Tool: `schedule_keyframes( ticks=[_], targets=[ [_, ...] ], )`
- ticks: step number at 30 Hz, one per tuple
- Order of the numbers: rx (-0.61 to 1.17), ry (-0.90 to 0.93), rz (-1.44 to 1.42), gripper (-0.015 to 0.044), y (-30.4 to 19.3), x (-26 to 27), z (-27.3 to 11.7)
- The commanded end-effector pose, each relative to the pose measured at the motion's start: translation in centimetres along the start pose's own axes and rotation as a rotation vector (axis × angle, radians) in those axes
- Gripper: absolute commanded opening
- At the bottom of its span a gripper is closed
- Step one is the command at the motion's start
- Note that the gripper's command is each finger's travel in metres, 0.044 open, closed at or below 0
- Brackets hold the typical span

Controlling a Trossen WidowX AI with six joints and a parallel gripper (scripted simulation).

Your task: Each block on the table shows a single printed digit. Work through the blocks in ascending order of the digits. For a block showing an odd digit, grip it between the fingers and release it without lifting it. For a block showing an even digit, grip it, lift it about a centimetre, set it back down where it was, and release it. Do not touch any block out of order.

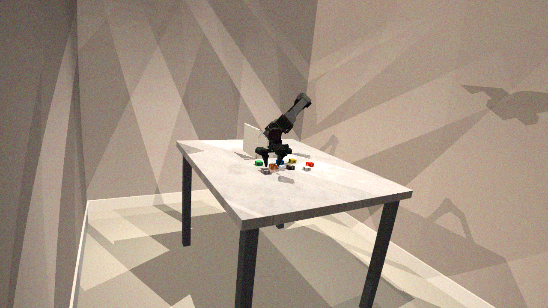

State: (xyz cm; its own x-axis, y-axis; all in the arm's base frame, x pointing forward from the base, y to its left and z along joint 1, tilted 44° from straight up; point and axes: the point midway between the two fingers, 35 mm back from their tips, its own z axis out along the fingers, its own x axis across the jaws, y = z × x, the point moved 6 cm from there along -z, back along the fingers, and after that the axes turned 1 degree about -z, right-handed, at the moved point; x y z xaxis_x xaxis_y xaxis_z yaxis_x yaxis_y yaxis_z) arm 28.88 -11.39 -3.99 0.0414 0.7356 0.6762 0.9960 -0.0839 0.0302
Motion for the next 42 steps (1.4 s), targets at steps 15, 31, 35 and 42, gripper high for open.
schedule_keyframes(
  ticks=[15, 31, 35, 42],
  targets=[
    [-0.002, 0.006, 0.004, 0.0120, 0.00, 0.02, 0.10],
    [-0.002, 0.006, 0.004, 0.0120, 0.00, 0.02, 0.10],
    [-0.002, 0.006, 0.004, 0.0120, 0.00, 0.02, 0.10],
    [-0.002, 0.006, 0.004, 0.0120, 0.00, 0.02, 0.10]
  ],
)
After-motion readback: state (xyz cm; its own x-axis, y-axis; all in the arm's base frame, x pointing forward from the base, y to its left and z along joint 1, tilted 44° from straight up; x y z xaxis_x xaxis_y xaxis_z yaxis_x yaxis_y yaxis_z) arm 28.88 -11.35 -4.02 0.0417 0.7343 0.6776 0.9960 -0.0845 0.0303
